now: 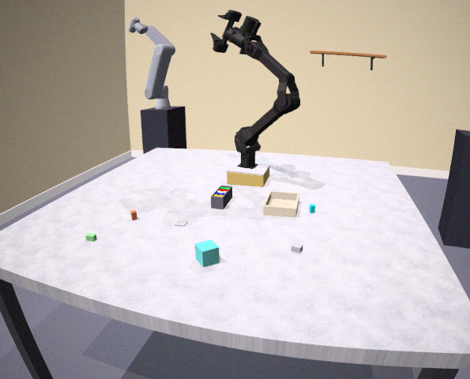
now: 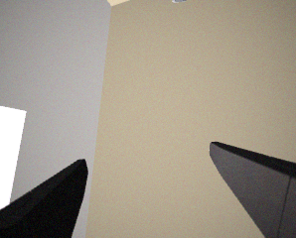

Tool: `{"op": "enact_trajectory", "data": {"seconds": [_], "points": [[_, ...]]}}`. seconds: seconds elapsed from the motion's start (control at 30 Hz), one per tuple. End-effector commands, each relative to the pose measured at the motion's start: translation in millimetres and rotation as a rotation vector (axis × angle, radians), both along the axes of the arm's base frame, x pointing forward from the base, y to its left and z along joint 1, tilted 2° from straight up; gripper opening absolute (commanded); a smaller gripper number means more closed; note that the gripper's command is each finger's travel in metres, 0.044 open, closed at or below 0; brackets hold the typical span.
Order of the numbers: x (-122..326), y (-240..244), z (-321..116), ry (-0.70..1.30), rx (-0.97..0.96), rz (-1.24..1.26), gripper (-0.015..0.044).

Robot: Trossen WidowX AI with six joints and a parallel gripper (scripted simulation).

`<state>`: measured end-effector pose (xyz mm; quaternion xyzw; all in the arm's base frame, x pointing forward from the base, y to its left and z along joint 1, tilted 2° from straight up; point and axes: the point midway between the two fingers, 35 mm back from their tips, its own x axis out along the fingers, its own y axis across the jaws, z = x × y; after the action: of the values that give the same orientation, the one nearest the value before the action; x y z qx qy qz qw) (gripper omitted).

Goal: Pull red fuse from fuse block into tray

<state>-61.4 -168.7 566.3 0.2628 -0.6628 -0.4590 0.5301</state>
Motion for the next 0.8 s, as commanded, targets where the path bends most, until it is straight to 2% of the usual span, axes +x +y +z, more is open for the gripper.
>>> {"op": "enact_trajectory", "data": {"seconds": [0.0, 0.23, 0.4, 0.77], "points": [[0, -2, -1, 0.007, 0.009, 0.001, 0.0374], [37, -77, -61, 0.337, 0.339, 0.102, 0.019], [76, -109, -101, 0.6, 0.491, 0.202, 0.0067], [169, -134, -184, 1.184, 0.623, 0.449, 0.0067]]}}
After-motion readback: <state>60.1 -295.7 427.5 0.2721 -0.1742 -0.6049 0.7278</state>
